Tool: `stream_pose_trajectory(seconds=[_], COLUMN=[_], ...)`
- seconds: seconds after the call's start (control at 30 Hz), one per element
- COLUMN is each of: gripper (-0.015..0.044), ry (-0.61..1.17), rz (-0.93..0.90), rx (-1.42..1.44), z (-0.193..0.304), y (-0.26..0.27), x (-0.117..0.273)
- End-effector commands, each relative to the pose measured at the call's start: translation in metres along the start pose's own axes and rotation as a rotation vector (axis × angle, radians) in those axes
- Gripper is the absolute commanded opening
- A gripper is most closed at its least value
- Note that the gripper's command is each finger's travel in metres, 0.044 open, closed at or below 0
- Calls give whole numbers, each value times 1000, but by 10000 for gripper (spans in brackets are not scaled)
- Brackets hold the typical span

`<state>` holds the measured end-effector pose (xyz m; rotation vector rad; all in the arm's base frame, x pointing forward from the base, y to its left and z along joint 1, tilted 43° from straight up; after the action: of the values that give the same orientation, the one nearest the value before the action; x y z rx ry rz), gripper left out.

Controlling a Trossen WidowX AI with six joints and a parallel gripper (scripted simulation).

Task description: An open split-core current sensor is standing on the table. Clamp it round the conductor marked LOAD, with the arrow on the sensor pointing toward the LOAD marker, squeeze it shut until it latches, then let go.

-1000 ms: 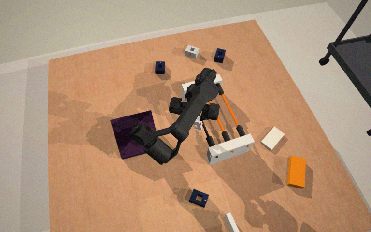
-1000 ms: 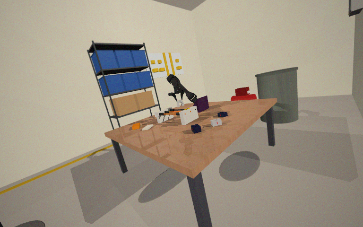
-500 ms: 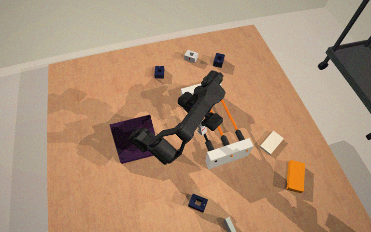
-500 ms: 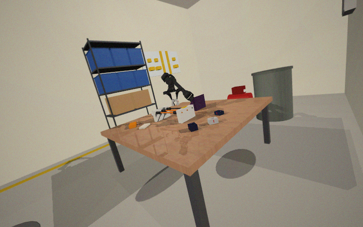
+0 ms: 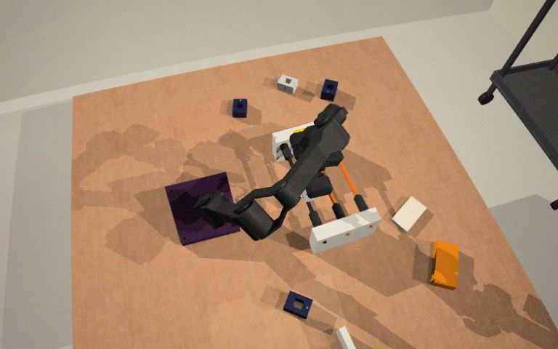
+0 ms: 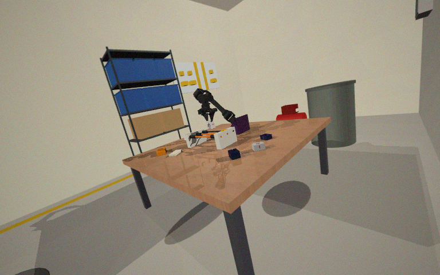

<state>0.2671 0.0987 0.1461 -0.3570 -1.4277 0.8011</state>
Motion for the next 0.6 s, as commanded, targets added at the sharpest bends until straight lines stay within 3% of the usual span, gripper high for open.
stream_pose_trajectory(seconds=[0.0,0.57], gripper=[0,0], ry=[-14,-15], rz=[-2,-5], rx=[-143,-788], z=[-8,-36], y=[-2,-9], x=[3,1])
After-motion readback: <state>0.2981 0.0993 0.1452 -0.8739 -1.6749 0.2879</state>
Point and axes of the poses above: the point midway between the two fingers, 35 mm back from their tips, its own x axis back along the fingers, its own y axis across the jaws, z = x × y, the point moved 4 cm from there along x, back along the fingers, and after that the axes turned 15 degrees about x, right-handed, at the moved point
